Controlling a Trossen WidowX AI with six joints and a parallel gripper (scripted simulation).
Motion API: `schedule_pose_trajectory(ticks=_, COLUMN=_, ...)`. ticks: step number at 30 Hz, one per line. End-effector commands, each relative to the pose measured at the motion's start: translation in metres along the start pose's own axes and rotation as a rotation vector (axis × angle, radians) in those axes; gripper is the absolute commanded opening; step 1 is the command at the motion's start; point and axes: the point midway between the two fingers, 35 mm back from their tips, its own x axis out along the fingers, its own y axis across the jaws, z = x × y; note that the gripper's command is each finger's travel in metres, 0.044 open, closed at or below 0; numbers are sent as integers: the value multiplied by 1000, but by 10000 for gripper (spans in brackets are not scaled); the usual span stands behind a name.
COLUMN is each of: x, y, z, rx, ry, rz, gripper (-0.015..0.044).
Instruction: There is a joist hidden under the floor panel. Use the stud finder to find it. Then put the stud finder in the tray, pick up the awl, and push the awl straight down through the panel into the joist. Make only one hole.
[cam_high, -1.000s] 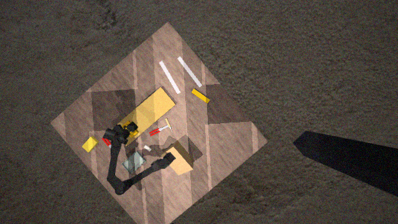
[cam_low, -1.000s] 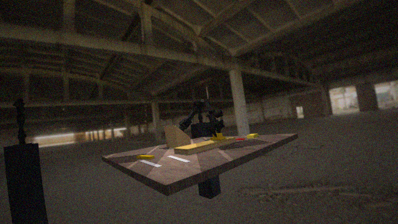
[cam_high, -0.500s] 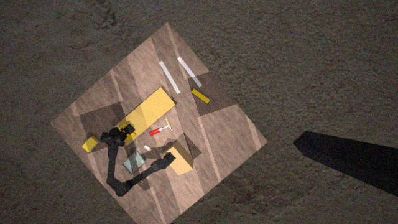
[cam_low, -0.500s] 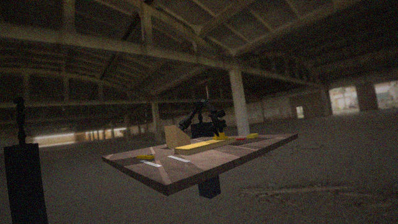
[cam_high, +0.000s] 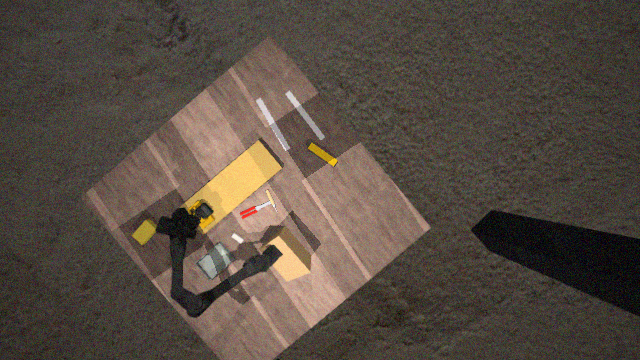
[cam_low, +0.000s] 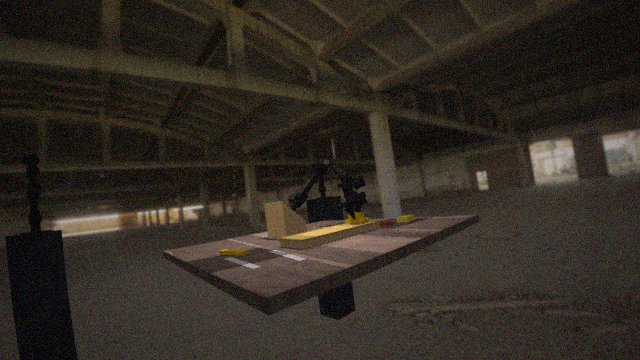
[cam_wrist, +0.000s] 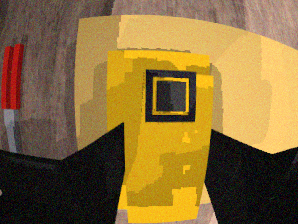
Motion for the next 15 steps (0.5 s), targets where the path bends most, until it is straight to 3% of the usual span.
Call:
schedule_pose_trajectory(ticks=1, x=0, y=7, z=0, rx=-10, ry=3, rz=12, gripper=0)
schedule_pose_trajectory(ticks=15, x=1, y=5, z=0, rx=-10, ry=3, rz=12, gripper=0)
